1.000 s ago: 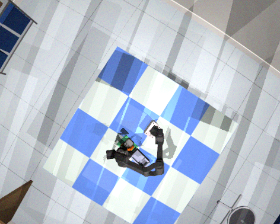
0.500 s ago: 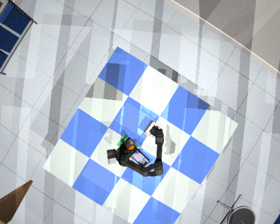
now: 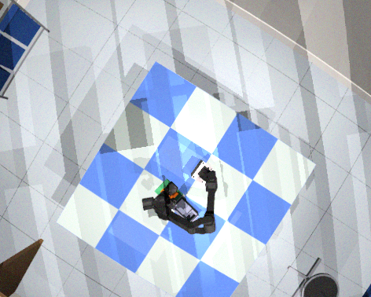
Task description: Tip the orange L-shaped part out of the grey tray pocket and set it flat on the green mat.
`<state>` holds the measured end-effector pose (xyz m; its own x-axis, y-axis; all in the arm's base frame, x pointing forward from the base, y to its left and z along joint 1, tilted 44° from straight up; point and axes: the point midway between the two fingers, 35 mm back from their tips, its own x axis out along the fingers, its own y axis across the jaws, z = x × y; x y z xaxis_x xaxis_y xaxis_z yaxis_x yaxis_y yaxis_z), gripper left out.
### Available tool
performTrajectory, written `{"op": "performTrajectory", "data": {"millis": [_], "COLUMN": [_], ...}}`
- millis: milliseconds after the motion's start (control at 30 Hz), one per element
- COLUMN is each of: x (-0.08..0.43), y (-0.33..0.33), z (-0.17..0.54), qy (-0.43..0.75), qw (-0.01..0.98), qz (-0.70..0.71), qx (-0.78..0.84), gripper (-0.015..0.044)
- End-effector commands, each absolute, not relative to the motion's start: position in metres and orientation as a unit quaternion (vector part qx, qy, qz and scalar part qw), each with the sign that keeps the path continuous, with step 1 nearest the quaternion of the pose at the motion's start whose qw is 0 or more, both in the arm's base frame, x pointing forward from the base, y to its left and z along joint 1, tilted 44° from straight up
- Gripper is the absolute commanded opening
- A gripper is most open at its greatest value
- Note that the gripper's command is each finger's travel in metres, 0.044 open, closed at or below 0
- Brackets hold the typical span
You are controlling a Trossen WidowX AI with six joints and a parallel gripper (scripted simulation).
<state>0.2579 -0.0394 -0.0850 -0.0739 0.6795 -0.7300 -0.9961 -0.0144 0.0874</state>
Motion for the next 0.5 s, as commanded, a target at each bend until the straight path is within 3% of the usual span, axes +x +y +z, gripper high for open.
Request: {"op": "performTrajectory", "data": {"millis": [0, 33, 467], "x": [0.258, 0.258, 0.262], "y": [-0.039, -0.039, -0.057], "z": [-0.085, -0.085, -0.068], "qy": [0.309, 0.309, 0.31], "qw": [0.632, 0.63, 0.631], "qz": [0.663, 0.665, 0.664], "qx": [-0.255, -0.256, -0.257], "gripper": [0.0, 0.0, 0.0341]}}
